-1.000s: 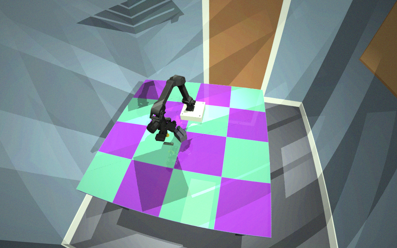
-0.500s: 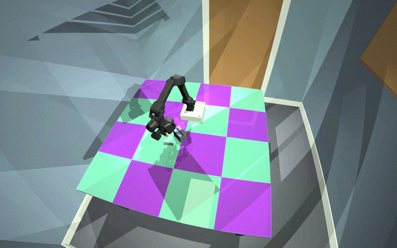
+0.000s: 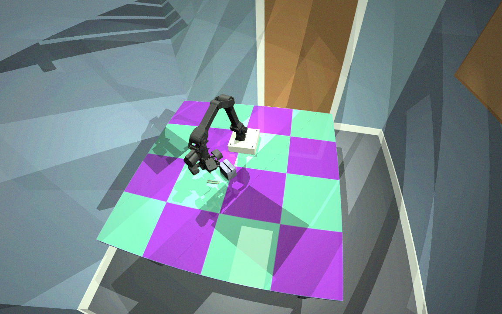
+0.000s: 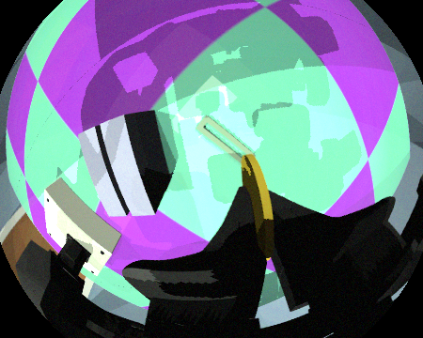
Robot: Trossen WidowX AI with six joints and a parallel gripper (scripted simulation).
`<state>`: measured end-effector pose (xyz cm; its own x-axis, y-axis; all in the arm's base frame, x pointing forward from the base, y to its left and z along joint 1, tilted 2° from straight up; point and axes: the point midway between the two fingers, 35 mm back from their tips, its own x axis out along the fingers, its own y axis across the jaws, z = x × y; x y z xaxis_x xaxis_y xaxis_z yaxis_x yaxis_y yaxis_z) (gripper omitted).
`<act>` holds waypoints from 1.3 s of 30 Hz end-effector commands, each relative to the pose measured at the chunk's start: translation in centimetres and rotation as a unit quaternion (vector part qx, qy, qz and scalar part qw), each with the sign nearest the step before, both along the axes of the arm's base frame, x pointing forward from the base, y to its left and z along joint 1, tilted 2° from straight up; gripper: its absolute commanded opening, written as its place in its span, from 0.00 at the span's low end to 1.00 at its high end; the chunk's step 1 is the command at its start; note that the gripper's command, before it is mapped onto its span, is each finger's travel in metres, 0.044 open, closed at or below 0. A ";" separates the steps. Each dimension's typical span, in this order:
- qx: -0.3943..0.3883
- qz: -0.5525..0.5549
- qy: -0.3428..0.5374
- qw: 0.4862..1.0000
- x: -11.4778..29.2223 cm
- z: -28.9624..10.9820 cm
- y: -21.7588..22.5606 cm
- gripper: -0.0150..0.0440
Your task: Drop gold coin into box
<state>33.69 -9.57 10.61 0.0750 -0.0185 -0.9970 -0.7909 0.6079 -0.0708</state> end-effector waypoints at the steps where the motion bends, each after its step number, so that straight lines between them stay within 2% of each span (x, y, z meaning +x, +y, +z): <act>1: 0.002 -0.004 0.001 1.000 -0.4 0.0 0.5 0.25; 39: 0.005 -0.004 0.004 1.000 -7.2 -0.7 7.6 0.25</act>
<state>27.04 -2.30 10.08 0.0669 -0.0046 -0.9977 -0.7881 0.6130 -0.0557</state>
